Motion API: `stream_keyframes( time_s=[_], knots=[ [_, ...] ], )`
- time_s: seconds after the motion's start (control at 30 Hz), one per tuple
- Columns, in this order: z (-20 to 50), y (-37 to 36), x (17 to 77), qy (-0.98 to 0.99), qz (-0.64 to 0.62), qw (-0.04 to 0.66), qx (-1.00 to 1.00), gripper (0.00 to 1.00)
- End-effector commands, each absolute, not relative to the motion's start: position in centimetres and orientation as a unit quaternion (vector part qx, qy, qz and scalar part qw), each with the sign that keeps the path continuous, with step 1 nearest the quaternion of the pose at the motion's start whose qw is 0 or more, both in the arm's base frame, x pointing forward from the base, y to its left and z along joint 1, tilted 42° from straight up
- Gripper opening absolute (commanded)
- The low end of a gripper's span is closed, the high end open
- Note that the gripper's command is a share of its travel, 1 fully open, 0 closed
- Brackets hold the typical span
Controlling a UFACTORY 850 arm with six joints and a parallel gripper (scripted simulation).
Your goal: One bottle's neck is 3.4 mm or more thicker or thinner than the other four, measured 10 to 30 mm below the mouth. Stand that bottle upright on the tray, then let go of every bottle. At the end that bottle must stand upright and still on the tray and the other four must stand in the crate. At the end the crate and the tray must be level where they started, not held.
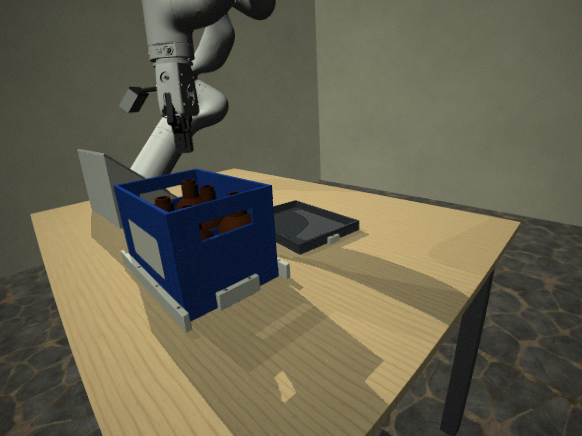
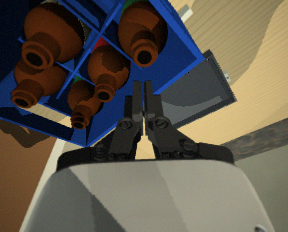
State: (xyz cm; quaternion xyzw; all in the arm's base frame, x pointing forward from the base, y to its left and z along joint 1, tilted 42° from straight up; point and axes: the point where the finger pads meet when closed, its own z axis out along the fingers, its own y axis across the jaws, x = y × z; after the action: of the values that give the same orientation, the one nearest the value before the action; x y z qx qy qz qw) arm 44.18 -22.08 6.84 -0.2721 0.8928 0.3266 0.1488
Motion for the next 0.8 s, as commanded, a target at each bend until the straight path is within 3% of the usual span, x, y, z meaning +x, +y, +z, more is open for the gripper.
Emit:
stream_keyframes(
  time_s=[0.0, 0.17, 0.33, 0.37, 0.77],
  knots=[
    [6.7, -22.9, 47.0, 0.893, 0.325, 0.149, -0.272, 0.0],
    [6.4, -23.6, 51.5, 0.893, 0.326, 0.149, -0.273, 0.0],
    [6.4, -23.6, 51.9, 0.893, 0.326, 0.149, -0.273, 0.0],
    [6.4, -23.6, 51.9, 0.893, 0.326, 0.149, -0.273, 0.65],
    [6.4, -23.6, 51.9, 0.893, 0.326, 0.149, -0.273, 0.65]
  ],
)
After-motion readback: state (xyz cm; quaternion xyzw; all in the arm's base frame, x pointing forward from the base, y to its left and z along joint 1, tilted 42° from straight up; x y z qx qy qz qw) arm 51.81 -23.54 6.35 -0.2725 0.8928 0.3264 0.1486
